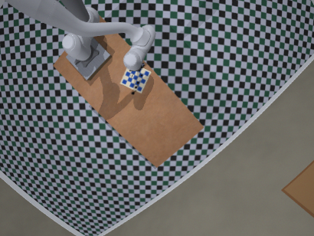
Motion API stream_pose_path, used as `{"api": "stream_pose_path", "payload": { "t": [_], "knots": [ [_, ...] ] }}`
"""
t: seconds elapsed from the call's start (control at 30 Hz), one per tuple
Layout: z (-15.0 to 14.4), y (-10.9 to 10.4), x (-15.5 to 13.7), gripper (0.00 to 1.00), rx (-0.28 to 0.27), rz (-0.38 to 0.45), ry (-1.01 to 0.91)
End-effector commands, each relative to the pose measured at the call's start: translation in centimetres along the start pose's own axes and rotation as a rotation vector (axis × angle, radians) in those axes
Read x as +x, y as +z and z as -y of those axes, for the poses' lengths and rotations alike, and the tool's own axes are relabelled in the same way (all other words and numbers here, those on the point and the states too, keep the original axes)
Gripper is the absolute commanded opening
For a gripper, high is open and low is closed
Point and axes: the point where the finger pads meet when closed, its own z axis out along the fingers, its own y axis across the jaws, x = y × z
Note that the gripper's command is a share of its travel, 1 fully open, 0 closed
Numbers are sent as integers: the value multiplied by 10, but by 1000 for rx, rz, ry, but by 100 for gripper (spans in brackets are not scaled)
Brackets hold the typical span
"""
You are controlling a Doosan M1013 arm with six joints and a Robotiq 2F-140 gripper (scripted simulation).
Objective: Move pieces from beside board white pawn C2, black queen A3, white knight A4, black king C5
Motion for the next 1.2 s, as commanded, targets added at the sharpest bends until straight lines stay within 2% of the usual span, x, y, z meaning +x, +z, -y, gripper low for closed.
{"api": "stream_pose_path", "payload": {
  "t": [0.0,0.37,0.4,0.47,0.5,0.63,0.67,0.83,0.87,1.17],
  "knots": [
    [0,0,0,0,0,0,0],
    [0,0,0,0,0,0,0],
    [0,0,0,5,0,0,0],
    [0,0,0,5,0,0,0],
    [0,0,0,10,0,0,0],
    [0,0,0,10,0,0,0],
    [0,0,0,15,0,0,0],
    [0,0,0,20,0,0,0],
    [0,0,0,25,0,0,0],
    [0,0,0,25,0,0,0]
  ]
}}
